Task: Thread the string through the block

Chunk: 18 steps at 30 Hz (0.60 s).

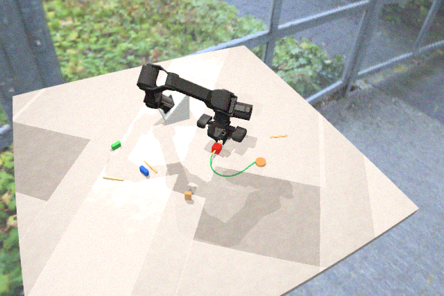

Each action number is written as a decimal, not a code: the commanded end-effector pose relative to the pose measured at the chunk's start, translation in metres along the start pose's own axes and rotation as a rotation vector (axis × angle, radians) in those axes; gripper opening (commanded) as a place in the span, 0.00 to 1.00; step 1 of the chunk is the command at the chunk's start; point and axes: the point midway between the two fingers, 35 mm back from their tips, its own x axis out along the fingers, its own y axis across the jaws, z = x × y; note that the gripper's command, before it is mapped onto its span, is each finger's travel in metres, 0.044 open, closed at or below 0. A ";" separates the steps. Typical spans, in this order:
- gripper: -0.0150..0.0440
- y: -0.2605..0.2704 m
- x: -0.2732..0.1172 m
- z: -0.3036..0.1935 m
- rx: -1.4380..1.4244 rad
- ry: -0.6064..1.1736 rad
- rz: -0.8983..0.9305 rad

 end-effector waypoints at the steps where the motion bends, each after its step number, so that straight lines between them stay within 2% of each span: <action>1: 0.46 -0.002 0.008 0.000 -0.005 -0.005 -0.002; 10: 0.46 -0.003 0.015 0.000 -0.005 -0.006 -0.002; 15: 0.25 -0.002 0.013 0.000 0.000 -0.001 -0.004; 18: 0.25 -0.002 0.013 0.000 0.000 -0.001 -0.004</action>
